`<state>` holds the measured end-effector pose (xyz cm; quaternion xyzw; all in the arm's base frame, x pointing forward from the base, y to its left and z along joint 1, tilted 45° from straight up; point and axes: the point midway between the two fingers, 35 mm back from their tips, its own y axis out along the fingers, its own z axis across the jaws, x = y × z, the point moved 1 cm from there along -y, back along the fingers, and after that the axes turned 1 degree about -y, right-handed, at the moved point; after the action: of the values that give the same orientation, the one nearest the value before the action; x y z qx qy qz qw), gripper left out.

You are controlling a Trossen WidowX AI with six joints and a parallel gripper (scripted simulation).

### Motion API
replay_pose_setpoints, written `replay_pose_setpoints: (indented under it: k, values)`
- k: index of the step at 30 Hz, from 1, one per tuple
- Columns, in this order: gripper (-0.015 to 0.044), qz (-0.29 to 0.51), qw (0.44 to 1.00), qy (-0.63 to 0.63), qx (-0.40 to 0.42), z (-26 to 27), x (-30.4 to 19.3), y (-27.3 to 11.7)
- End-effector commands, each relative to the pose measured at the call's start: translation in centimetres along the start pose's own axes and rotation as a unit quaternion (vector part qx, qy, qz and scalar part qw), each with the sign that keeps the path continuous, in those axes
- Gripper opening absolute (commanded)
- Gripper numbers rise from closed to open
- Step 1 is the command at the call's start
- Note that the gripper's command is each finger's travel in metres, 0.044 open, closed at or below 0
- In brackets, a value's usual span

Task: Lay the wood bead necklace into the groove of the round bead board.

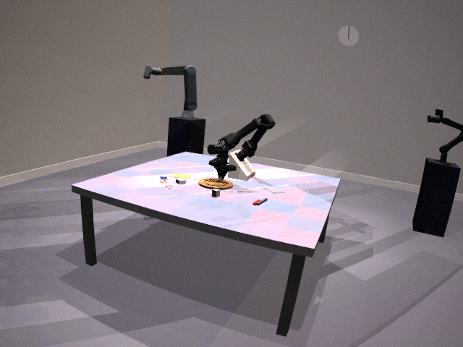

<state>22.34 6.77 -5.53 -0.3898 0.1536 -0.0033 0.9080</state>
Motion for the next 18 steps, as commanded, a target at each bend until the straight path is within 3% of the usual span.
replay_pose_setpoints:
  k: [1,11,18]
  values:
    - [0.0184,0.0,1.0,-0.001,0.0,0.01,0.03,-0.01]
    - [0.044,0.003,1.0,0.002,0.0,-0.02,-0.14,-0.06]
    - [0.044,0.004,1.0,0.002,-0.001,-0.02,-0.14,-0.16]
